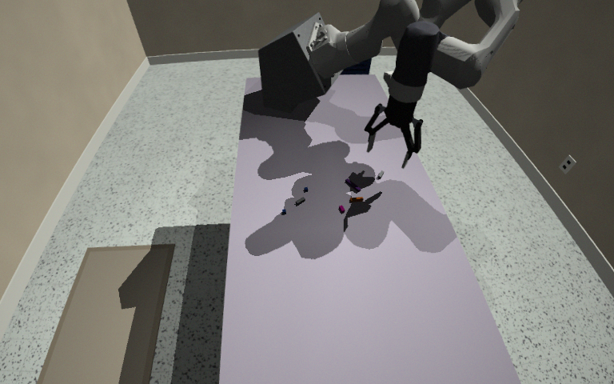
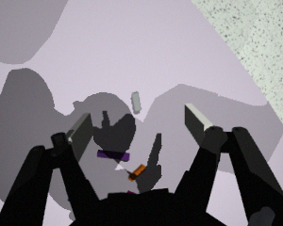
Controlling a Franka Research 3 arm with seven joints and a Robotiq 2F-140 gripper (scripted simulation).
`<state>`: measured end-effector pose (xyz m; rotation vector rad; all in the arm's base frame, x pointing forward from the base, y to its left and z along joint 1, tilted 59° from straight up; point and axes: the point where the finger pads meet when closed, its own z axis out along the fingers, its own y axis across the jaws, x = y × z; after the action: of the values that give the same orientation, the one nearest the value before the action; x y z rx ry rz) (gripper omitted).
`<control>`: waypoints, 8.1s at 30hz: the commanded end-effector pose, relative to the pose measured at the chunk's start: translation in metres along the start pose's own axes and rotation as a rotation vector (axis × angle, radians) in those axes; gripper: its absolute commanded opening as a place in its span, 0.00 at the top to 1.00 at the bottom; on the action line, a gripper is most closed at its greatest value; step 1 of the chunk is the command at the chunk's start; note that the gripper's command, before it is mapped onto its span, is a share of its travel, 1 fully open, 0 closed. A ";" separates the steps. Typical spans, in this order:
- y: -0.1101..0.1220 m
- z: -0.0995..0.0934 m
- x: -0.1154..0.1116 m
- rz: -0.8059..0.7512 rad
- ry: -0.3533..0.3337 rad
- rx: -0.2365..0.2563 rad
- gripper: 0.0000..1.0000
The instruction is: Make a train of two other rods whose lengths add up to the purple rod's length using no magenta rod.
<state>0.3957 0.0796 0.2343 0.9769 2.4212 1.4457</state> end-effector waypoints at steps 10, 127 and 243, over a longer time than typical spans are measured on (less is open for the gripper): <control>-0.002 0.000 0.000 -0.082 0.000 0.000 0.85; -0.002 0.052 0.000 -0.082 0.000 0.000 0.85; -0.002 0.069 0.000 -0.082 0.000 0.000 0.85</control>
<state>0.4246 0.1291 0.1972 0.8733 2.4312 1.4222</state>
